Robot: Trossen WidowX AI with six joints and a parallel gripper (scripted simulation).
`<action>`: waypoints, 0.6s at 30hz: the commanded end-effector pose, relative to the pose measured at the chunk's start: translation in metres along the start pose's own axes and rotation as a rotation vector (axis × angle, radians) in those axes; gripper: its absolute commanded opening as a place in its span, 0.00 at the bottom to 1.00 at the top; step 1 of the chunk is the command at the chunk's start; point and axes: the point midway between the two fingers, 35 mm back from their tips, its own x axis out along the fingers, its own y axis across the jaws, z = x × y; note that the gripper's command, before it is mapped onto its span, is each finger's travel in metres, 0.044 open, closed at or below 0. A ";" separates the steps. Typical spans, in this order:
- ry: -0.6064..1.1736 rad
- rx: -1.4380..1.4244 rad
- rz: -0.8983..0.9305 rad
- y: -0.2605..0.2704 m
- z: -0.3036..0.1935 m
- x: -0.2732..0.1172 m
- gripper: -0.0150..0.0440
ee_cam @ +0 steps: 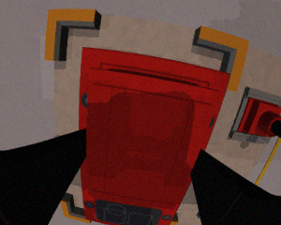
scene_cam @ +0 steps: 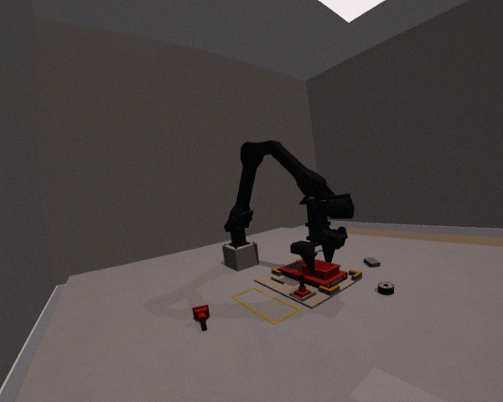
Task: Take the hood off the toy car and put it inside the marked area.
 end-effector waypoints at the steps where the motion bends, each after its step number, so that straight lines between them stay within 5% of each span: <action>1: 0.000 0.000 -0.001 0.000 0.000 0.000 0.76; 13: 0.000 0.000 -0.001 0.000 0.000 -0.006 0.26; 18: 0.000 0.000 -0.001 0.000 0.000 -0.009 0.25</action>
